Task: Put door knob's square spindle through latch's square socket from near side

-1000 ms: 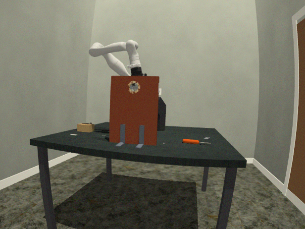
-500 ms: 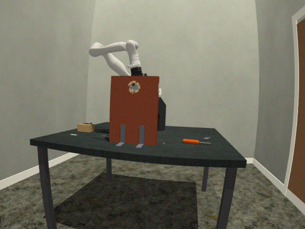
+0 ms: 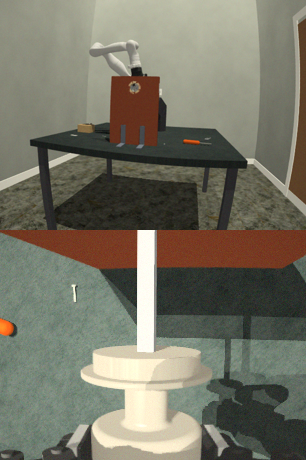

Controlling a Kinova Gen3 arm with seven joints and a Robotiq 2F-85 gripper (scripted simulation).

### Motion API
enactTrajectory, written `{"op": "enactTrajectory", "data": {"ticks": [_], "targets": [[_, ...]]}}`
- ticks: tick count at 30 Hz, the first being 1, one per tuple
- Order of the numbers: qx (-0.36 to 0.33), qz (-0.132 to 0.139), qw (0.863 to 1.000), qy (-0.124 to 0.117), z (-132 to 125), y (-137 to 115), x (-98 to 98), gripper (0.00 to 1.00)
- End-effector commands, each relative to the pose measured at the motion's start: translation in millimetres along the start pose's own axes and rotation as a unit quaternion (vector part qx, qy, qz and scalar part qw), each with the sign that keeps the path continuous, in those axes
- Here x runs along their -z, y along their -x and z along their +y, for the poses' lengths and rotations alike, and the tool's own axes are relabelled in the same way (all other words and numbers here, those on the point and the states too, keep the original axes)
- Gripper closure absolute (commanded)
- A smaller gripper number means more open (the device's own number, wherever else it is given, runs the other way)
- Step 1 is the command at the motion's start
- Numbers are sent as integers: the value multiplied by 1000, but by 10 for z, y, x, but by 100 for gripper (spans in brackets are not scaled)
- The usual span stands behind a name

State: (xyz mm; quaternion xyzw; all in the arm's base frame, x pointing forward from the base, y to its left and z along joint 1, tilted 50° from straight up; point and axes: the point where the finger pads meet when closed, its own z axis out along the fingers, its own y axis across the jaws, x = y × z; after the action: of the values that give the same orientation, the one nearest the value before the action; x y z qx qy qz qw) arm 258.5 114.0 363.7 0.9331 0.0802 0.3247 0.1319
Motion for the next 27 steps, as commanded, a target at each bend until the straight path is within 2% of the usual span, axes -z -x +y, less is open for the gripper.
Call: {"op": "enactTrajectory", "data": {"ticks": [1, 27], "targets": [[0, 0, 1000, 0, -4, -1, 3, 37], [0, 0, 1000, 0, -4, -51, 7, 37]]}}
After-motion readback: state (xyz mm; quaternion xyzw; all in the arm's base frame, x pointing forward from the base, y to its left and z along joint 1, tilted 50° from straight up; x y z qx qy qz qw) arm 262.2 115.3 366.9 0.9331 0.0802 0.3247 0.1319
